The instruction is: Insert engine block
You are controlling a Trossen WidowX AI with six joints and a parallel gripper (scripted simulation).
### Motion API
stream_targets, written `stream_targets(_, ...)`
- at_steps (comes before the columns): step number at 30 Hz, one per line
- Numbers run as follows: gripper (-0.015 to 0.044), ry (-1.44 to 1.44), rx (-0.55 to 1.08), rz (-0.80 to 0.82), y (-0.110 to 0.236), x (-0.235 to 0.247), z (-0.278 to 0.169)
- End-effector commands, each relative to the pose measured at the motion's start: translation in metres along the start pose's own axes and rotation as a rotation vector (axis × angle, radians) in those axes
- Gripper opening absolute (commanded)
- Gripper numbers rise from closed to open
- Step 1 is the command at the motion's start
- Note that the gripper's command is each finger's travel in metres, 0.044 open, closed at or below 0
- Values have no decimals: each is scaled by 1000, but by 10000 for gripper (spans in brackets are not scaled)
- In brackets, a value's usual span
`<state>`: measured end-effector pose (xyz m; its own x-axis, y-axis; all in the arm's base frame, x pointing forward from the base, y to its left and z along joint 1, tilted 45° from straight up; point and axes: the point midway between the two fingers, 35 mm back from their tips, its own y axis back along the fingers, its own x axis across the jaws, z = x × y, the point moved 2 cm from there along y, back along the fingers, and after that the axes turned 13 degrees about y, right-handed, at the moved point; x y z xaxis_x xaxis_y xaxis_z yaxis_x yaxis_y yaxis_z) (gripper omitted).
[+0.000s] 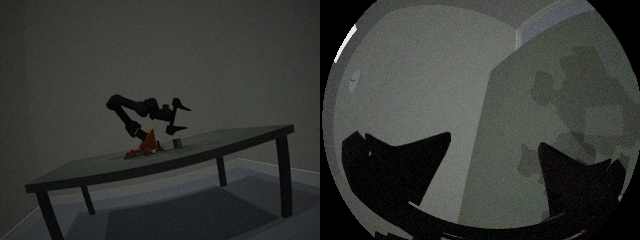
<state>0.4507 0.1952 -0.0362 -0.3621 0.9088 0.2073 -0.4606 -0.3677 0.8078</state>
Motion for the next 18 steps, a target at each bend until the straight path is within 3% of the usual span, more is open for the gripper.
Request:
stream_targets(1,440,-92,66,-54,-4,3,-7)
stream_targets(18,440,-448,311,-408,-1,18,-51)
